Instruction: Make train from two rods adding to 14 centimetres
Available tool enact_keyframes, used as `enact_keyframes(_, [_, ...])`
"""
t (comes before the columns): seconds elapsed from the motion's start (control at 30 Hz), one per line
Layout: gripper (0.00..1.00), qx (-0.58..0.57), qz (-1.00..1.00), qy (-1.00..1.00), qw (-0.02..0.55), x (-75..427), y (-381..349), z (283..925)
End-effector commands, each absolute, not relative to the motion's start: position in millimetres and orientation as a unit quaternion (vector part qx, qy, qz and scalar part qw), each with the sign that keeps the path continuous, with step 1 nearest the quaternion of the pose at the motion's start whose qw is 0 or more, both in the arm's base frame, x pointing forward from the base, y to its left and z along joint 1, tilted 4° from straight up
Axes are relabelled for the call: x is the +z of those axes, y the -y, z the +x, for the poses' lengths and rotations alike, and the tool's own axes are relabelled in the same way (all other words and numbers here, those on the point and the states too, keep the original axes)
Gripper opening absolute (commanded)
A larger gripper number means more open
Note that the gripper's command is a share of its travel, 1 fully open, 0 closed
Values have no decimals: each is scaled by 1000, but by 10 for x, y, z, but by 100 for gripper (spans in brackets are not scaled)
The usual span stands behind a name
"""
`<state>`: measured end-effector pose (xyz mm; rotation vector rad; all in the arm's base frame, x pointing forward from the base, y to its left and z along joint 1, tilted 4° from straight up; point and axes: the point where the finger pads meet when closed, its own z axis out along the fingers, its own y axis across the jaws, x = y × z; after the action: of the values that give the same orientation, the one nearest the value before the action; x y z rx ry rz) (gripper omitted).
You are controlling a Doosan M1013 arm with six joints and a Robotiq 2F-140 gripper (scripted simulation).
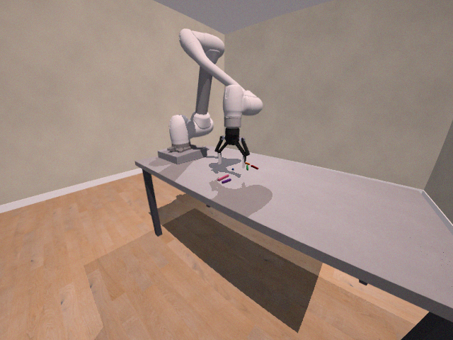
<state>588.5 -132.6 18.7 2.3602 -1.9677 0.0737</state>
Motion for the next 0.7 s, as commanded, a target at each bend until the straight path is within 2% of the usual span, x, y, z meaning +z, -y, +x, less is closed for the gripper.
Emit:
enact_keyframes(0.0, [100, 18, 818, 574, 30, 186, 1292, 5872])
enact_keyframes(0.67, [100, 5, 973, 229, 34, 175, 1133, 5807])
